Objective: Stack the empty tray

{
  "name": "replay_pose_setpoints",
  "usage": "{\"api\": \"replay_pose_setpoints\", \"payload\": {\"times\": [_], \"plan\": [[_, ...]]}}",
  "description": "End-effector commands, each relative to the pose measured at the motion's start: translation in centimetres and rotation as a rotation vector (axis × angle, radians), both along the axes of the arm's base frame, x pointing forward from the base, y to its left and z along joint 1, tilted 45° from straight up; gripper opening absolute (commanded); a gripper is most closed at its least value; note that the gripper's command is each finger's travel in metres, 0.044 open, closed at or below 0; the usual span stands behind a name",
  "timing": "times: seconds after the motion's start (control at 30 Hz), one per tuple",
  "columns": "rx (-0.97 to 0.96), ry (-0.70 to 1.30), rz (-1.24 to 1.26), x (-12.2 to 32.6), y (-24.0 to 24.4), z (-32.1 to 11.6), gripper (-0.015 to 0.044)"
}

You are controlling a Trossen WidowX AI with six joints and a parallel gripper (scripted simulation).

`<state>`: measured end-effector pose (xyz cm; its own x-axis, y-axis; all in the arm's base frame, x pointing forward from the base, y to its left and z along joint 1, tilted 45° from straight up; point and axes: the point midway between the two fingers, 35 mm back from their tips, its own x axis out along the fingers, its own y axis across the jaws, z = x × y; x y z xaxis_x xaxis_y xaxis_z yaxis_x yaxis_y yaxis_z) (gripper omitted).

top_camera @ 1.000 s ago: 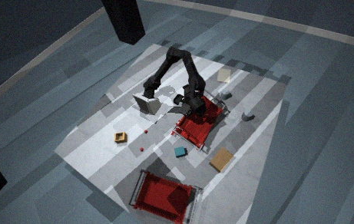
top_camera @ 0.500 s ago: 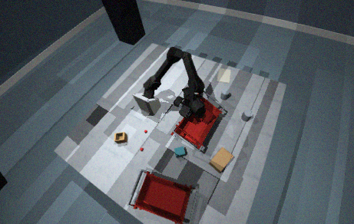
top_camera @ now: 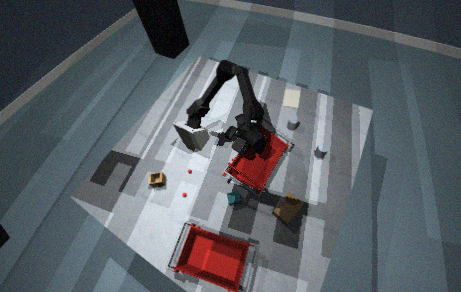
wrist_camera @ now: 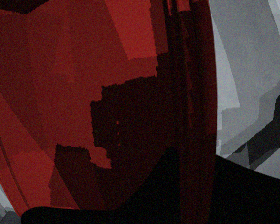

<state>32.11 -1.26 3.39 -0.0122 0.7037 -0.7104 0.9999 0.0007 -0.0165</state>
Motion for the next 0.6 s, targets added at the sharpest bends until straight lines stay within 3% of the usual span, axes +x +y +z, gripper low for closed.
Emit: {"api": "replay_pose_setpoints", "payload": {"times": [0.0, 0.57], "plan": [[0.001, 0.003, 0.000, -0.52, 0.39, -0.27, 0.0000], [0.001, 0.003, 0.000, -1.06, 0.94, -0.84, 0.0000]]}}
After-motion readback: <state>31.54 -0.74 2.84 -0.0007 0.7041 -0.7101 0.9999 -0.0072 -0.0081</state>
